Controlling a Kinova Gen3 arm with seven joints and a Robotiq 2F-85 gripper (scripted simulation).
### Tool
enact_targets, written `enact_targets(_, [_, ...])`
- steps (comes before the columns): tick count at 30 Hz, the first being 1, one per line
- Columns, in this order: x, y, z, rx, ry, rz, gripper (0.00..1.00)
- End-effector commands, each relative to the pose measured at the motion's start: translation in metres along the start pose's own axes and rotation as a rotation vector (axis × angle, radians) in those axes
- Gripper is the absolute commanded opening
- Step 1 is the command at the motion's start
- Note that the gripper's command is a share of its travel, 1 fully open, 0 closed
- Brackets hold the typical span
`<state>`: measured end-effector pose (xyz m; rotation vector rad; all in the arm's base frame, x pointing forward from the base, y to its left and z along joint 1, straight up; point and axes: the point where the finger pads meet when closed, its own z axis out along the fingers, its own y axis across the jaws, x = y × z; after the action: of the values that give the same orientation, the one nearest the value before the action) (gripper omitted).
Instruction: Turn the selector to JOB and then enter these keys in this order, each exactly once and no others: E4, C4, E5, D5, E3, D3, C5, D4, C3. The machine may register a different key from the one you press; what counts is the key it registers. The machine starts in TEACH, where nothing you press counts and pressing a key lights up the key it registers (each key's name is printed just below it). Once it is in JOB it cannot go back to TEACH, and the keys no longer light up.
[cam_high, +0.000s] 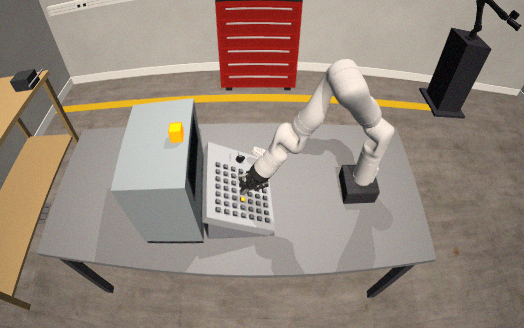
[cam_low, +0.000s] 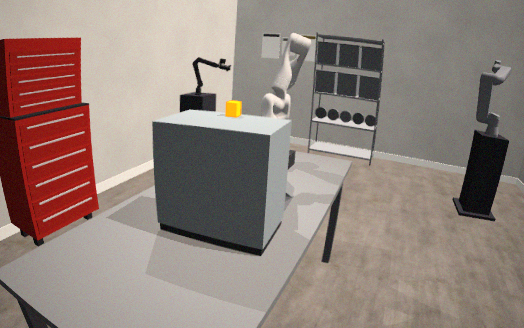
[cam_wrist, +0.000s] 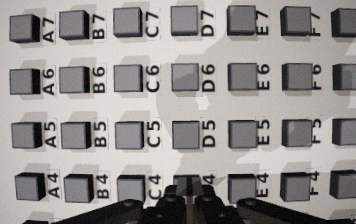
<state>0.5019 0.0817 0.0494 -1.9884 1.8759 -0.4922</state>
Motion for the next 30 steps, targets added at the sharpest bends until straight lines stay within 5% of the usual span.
enact_targets(1, [0.000, 0.000, -0.003, 0.002, 0.001, 0.006, 0.10])
enact_targets(30, [0.000, 0.000, -0.033, 0.002, 0.001, 0.006, 0.10])
